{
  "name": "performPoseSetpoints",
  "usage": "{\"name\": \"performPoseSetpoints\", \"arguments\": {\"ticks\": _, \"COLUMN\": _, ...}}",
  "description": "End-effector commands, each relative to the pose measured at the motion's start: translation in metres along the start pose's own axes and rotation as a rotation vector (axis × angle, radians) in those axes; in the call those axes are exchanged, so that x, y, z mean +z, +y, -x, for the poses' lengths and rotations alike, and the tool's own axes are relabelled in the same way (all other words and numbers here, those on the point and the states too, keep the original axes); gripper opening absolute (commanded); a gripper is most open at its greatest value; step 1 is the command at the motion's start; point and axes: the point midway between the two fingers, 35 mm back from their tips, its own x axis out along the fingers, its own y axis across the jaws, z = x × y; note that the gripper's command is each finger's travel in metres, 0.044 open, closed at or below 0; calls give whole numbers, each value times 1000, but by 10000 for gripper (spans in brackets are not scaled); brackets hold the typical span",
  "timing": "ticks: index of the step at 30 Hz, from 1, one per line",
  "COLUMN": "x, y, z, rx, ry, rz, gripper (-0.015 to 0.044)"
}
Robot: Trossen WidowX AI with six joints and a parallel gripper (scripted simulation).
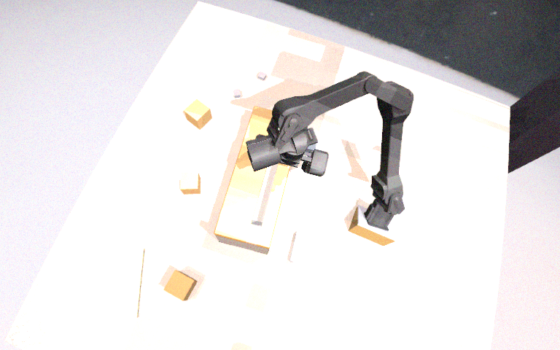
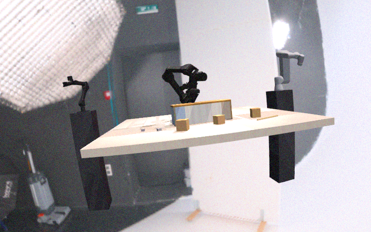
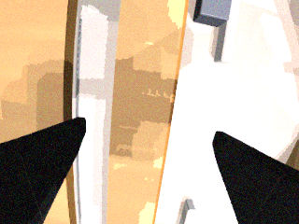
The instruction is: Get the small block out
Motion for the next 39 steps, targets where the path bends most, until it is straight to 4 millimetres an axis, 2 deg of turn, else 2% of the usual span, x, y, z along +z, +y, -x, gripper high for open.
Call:
{"name": "performPoseSetpoints", "arguments": {"ticks": 1, "x": -56, "y": -7, "z": 37, "rx": 17, "ry": -13, "rz": 16, "gripper": 400}}
{"name": "performPoseSetpoints", "arguments": {"ticks": 3, "x": -69, "y": -11, "z": 45, "rx": 19, "ry": -20, "rz": 15, "gripper": 400}}
{"name": "performPoseSetpoints", "arguments": {"ticks": 6, "x": -70, "y": -12, "z": 46, "rx": 20, "ry": -21, "rz": 15, "gripper": 400}}
{"name": "performPoseSetpoints", "arguments": {"ticks": 7, "x": -60, "y": -9, "z": 39, "rx": 30, "ry": -16, "rz": 31, "gripper": 400}}
{"name": "performPoseSetpoints", "arguments": {"ticks": 9, "x": -53, "y": -8, "z": 39, "rx": 37, "ry": 2, "rz": -21, "gripper": 348}}
{"name": "performPoseSetpoints", "arguments": {"ticks": 12, "x": -24, "y": -6, "z": 38, "rx": 65, "ry": 79, "rz": -253, "gripper": 285}}
{"name": "performPoseSetpoints", "arguments": {"ticks": 19, "x": 49, "y": -15, "z": 31, "rx": 117, "ry": 255, "rz": -847, "gripper": 285}}
{"name": "performPoseSetpoints", "arguments": {"ticks": 27, "x": 125, "y": -47, "z": 20, "rx": 168, "ry": 431, "rz": -1522, "gripper": 285}}
{"name": "performPoseSetpoints", "arguments": {"ticks": 29, "x": 130, "y": -50, "z": 19, "rx": 173, "ry": 445, "rz": -1577, "gripper": 285}}
{"name": "performPoseSetpoints", "arguments": {"ticks": 39, "x": 130, "y": -50, "z": 19, "rx": 173, "ry": 445, "rz": -1577, "gripper": 285}}
